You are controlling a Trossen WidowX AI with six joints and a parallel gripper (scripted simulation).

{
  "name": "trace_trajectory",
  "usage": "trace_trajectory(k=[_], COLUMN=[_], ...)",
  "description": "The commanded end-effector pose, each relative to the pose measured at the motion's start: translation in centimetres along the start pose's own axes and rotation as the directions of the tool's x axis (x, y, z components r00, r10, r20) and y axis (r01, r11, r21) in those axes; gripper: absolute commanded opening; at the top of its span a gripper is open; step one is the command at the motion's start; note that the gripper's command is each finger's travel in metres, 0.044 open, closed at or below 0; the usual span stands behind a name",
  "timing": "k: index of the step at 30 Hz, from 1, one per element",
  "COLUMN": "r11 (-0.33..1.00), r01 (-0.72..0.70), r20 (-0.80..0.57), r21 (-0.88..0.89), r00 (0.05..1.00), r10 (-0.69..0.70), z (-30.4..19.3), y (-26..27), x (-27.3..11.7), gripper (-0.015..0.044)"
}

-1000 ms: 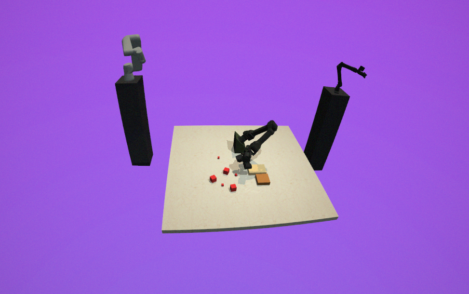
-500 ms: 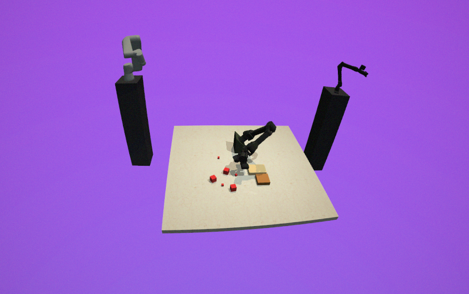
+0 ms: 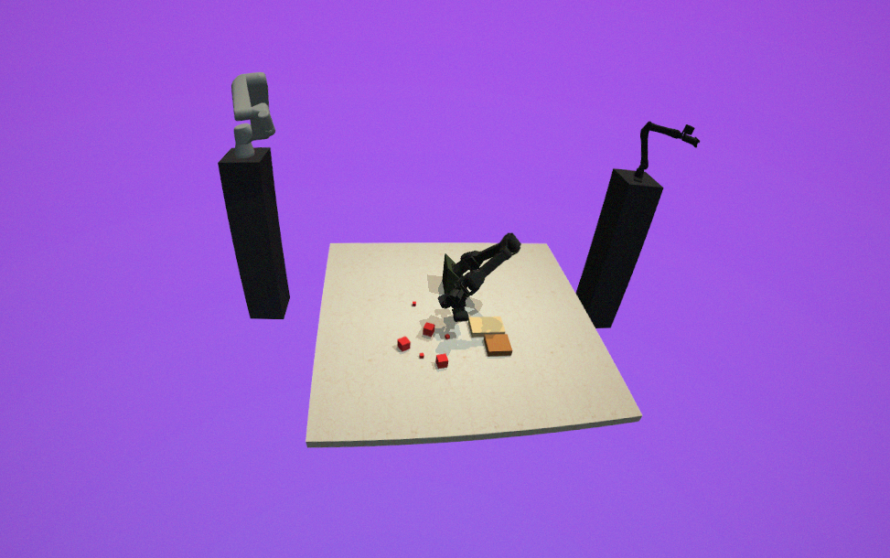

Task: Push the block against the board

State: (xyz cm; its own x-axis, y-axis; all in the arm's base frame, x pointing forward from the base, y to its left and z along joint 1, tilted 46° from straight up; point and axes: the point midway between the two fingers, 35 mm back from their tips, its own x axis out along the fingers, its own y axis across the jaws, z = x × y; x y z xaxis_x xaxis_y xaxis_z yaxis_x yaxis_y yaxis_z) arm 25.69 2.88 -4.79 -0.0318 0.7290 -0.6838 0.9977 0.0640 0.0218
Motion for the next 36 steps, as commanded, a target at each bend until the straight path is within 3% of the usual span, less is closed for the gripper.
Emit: trace_trajectory(k=[1, 7, 18, 36], r11=[0.999, 0.999, 0.911, 0.496], r01=[-0.025, -0.025, -0.016, 0.003], r20=[0.017, 0.017, 0.018, 0.018], r21=[-0.024, -0.047, -0.412, -0.868], r00=[1.0, 1.0, 1.0, 0.999], r10=[0.026, 0.026, 0.026, 0.026], z=[0.0, 0.0, -0.4, -0.9], y=[0.5, 0.5, 1.0, 1.8], x=[-3.3, -3.3, -3.3, -3.3], gripper=[0.0, 0.0, 0.0, 0.0])
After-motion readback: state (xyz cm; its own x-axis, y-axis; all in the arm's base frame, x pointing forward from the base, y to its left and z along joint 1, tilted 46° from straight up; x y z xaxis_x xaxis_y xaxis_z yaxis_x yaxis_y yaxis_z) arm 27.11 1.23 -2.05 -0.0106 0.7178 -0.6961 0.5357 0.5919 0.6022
